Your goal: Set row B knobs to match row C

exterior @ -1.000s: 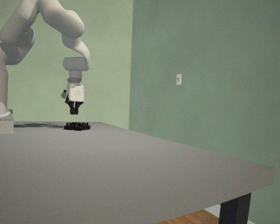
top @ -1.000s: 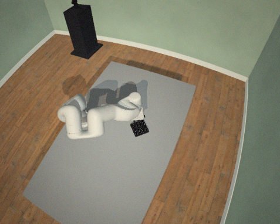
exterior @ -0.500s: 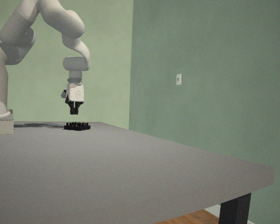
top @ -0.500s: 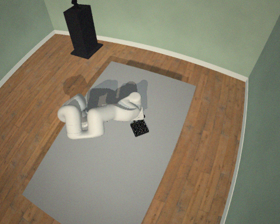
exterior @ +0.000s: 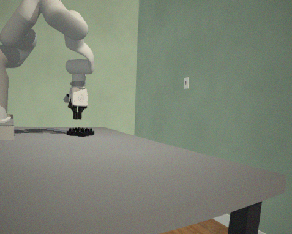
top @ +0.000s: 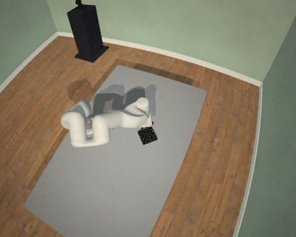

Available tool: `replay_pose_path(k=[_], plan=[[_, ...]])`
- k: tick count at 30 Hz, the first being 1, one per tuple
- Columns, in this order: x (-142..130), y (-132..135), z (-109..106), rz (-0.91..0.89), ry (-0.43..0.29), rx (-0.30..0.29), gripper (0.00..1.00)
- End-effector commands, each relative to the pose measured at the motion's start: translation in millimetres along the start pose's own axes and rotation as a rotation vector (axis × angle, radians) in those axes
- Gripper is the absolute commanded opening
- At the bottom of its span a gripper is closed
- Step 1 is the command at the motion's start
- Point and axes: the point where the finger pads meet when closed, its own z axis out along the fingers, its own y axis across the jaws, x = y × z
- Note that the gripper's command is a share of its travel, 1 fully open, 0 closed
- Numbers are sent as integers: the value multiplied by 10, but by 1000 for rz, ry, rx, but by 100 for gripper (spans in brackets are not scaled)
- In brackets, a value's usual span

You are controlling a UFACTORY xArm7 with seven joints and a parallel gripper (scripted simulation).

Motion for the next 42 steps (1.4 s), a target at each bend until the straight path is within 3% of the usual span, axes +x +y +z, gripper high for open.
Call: replay_pose_path(k=[1, 19, 42], plan=[[3, 13, -14, -1, 0, -4, 19], [2, 13, 30, -1, 0, -3, 19], [-4, 14, 279, -1, 0, -3, 19]])
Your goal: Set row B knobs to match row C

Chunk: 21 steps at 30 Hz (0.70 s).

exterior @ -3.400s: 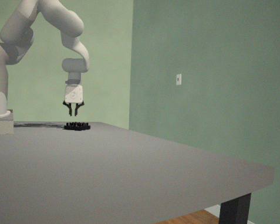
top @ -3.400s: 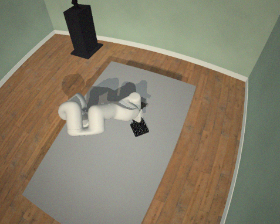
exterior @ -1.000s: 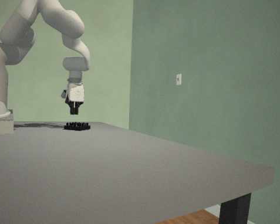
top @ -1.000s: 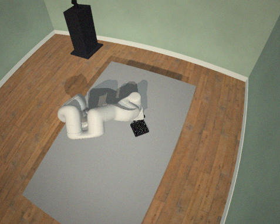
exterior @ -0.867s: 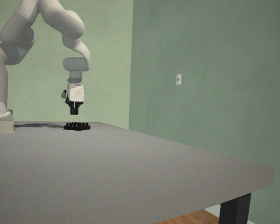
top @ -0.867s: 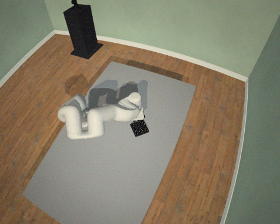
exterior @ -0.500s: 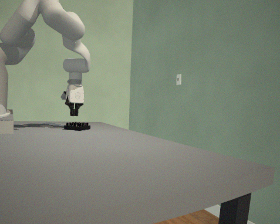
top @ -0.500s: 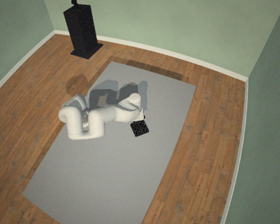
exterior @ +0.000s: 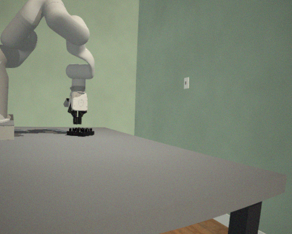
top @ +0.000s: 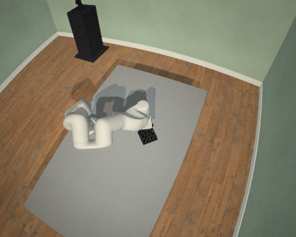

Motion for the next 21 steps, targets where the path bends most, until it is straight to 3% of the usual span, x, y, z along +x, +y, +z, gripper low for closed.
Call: replay_pose_path(k=[1, 21], plan=[[2, 15, 40, -1, 0, -4, 19], [-1, 15, 162, -1, 0, -4, 19]])
